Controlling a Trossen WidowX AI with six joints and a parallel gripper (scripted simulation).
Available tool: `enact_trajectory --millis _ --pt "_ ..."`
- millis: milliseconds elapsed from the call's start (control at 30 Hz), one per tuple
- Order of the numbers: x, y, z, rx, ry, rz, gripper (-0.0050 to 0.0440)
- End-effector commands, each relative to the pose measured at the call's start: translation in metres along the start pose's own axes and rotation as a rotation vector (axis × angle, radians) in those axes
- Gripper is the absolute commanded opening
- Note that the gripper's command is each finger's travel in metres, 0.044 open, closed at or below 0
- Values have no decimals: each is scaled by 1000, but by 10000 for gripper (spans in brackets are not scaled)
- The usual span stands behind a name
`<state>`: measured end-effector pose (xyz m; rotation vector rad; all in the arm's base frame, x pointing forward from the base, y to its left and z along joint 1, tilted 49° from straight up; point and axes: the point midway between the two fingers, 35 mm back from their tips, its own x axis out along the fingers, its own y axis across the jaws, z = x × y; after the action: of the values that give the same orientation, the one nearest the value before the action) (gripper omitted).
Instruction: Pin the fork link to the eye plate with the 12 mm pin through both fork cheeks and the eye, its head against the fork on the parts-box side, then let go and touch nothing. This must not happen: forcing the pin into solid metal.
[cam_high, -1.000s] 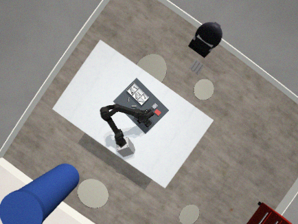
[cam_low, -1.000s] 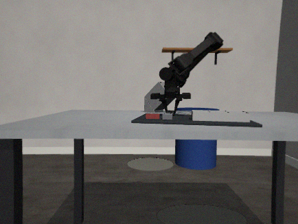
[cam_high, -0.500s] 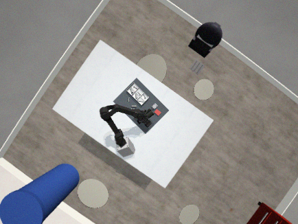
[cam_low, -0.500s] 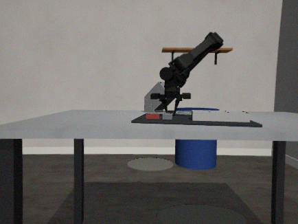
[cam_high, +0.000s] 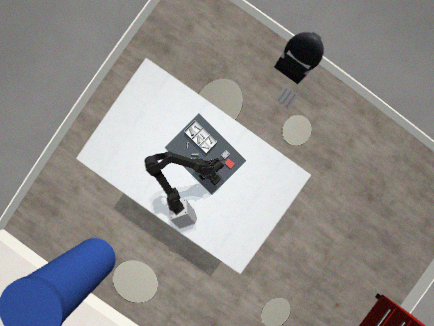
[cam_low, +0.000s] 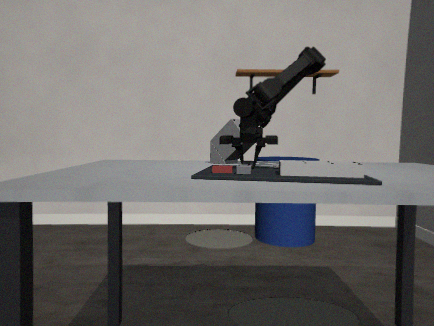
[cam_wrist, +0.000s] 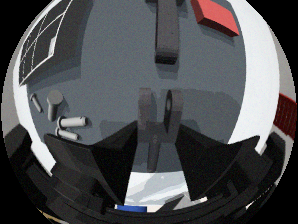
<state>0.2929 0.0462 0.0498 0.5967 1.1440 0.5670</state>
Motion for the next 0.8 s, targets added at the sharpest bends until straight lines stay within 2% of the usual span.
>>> enact_trajectory --millis 0,767 --pt "0 -2 9 -21 -17 -12 123" --pt "-1 -3 6 -21 -17 -12 123"
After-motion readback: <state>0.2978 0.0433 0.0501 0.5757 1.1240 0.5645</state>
